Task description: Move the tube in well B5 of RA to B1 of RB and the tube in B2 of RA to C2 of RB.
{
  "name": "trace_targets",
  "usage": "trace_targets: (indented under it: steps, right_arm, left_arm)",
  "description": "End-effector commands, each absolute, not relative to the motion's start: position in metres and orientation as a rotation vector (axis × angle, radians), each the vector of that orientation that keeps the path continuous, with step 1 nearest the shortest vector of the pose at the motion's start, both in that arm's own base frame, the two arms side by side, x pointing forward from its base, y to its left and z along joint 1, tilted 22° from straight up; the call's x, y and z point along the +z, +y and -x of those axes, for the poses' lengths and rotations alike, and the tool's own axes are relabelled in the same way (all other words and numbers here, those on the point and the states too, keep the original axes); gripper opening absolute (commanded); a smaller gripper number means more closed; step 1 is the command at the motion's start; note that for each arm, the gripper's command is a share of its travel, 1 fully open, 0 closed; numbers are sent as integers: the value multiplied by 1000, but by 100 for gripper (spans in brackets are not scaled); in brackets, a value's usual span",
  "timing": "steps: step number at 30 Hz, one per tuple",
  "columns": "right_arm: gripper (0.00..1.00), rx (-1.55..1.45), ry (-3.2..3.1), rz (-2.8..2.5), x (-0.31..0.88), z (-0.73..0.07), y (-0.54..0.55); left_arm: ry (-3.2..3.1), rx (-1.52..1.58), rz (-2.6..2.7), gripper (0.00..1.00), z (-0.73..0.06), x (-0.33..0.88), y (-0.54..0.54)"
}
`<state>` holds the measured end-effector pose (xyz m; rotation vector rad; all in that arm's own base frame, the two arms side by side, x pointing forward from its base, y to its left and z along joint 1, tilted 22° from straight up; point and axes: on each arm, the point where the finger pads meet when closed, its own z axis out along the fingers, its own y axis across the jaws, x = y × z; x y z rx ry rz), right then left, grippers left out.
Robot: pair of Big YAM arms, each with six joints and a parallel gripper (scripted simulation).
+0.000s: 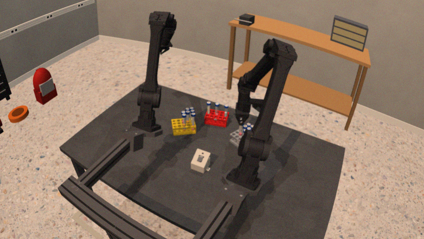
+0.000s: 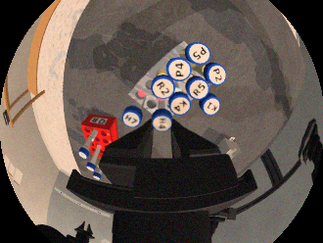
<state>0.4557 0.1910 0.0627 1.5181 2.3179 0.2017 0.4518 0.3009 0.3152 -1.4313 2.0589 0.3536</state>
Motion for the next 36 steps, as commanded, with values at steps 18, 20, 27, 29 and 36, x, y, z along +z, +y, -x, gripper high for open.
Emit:
trace_targets:
  steps: [18,20,27,29,36]
  right_arm:
    - [0,254,2298,-1507,93,-460,203]
    - [0,263,2292,-1507,98,-462,205]
    - [0,263,2289,-1512,107,-462,204]
    - [0,264,2292,-1507,109,-461,207]
    - [0,261,2286,-1516,114,-461,203]
  left_arm:
    - [2022,345,1418,30,-456,335,304]
    - [2022,345,1418,30,-456,335,304]
    - [2022,345,1418,30,-456,335,304]
    - [2022,345,1418,30,-456,335,304]
    - [2022,345,1418,30,-456,335,304]
